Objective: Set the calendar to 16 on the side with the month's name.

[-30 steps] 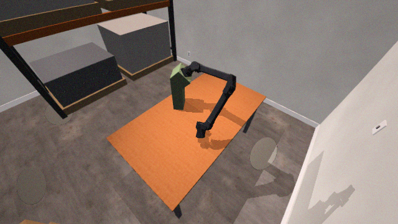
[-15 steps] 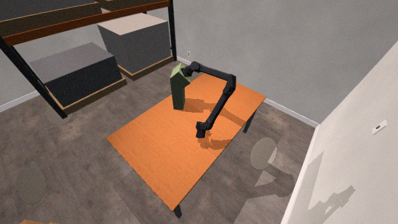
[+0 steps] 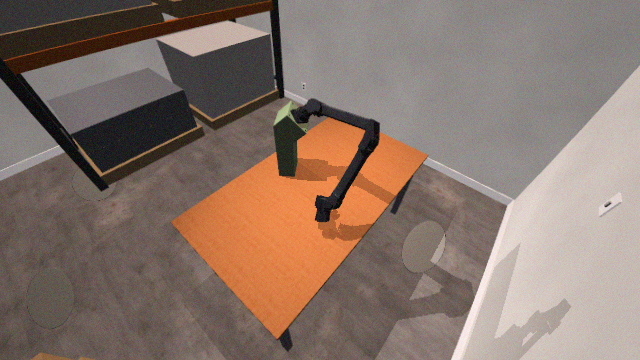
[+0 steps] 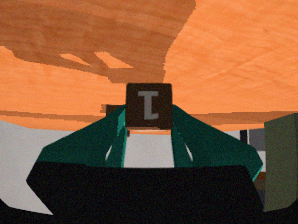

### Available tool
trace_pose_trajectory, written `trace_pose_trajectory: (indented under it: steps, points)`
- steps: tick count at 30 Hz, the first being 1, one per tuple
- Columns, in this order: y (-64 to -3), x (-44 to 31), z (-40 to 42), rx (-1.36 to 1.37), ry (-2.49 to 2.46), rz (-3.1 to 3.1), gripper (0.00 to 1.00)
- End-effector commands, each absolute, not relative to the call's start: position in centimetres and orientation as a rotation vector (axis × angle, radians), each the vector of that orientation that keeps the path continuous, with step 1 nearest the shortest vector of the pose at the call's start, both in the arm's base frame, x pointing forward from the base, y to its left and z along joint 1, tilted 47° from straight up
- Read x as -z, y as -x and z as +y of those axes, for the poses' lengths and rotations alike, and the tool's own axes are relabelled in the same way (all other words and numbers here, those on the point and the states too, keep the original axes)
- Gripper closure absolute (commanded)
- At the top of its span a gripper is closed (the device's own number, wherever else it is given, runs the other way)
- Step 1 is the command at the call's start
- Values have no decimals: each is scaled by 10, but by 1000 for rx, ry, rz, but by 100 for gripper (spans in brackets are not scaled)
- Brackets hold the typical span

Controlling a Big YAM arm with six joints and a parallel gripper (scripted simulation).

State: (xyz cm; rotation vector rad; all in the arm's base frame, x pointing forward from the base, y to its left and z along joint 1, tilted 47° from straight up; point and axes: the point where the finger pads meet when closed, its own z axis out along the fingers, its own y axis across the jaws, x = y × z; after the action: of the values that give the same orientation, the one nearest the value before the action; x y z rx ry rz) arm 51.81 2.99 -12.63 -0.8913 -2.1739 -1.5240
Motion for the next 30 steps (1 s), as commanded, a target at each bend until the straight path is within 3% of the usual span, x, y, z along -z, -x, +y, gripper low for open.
trace_pose_trajectory:
  steps: [1,30]
  points:
    - [-517,134,42,1507,881,-2158,72]
    - [-521,140,46,1508,880,-2159,72]
